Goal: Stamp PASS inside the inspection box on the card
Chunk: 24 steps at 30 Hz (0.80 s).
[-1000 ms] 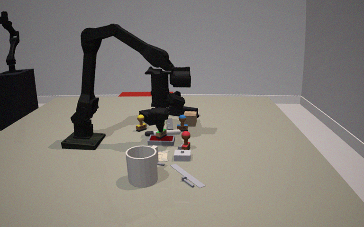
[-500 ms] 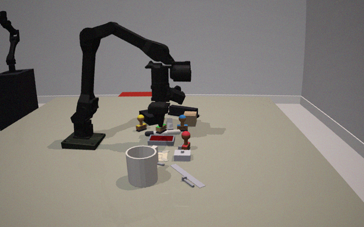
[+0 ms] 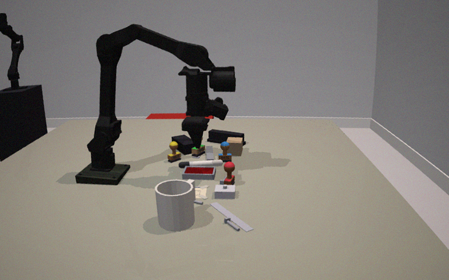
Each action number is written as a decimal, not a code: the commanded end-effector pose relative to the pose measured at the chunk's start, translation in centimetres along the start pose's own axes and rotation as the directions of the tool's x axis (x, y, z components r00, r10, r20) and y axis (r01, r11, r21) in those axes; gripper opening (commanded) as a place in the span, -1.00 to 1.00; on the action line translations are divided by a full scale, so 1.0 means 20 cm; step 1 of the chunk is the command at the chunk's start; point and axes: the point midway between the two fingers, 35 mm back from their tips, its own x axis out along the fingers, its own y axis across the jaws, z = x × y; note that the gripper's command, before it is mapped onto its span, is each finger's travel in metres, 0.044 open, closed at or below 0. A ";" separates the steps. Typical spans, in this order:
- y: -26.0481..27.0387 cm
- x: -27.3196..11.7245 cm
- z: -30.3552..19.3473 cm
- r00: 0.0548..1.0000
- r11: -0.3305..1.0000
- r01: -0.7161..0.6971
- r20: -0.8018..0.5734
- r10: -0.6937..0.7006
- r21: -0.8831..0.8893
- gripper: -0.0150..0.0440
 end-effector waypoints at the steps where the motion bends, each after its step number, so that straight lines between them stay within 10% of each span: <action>1: 0.00 -0.03 0.00 1.000 1.000 0.001 0.003 -0.001 -0.005 -0.49; 24: -0.41 -0.03 -0.01 1.000 0.739 0.007 0.001 -0.011 0.673 -0.49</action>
